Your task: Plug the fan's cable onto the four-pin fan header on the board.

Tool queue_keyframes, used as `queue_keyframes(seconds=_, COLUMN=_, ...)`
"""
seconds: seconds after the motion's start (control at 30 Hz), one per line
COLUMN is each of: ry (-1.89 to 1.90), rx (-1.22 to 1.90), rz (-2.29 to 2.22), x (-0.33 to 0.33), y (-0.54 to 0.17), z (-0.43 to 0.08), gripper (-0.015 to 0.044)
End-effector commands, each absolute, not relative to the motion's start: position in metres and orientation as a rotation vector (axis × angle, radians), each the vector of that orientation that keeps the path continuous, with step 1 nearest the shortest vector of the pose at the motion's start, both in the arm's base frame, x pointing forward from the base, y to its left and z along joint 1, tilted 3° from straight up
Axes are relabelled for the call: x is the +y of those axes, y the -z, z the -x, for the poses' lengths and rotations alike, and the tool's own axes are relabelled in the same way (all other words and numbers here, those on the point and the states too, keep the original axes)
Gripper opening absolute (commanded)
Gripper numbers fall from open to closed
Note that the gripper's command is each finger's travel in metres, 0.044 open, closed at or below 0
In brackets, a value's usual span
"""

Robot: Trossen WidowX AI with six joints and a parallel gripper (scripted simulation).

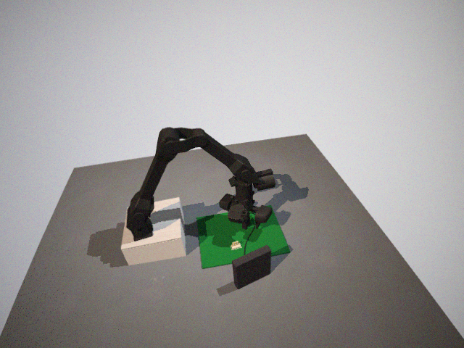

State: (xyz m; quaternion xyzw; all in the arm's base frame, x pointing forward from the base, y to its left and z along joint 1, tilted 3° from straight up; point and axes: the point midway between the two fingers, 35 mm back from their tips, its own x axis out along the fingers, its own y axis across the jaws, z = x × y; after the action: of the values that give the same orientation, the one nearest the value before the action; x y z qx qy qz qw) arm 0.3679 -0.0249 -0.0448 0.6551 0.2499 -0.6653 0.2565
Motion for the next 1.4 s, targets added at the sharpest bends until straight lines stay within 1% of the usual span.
queue_keyframes(seconds=0.0, ry=1.818, rx=0.686, rz=-1.777, x=-0.024, y=0.054, z=-0.365, gripper=0.044)
queue_keyframes(seconds=0.2, ry=1.818, rx=0.686, rz=-1.777, x=-0.024, y=0.054, z=-0.364, gripper=0.044)
queue_keyframes(seconds=0.77, ry=1.812, rx=0.681, rz=-1.773, x=-0.025, y=0.051, z=-0.366, gripper=0.0)
queue_keyframes(seconds=0.9, ry=1.812, rx=0.681, rz=-1.773, x=-0.025, y=0.049, z=-0.366, gripper=0.0)
queue_keyframes(seconds=1.0, ry=1.816, rx=0.684, rz=-1.776, x=-0.025, y=0.013, z=-0.367, gripper=0.0)
queue_keyframes(seconds=1.07, ry=1.818, rx=0.685, rz=-1.777, x=-0.025, y=0.001, z=-0.367, gripper=0.0)
queue_keyframes(seconds=1.23, ry=1.814, rx=0.69, rz=-1.773, x=-0.025, y=0.003, z=-0.367, gripper=0.0)
queue_keyframes(seconds=1.37, ry=1.738, rx=0.778, rz=-1.697, x=-0.029, y=0.002, z=-0.365, gripper=0.0)
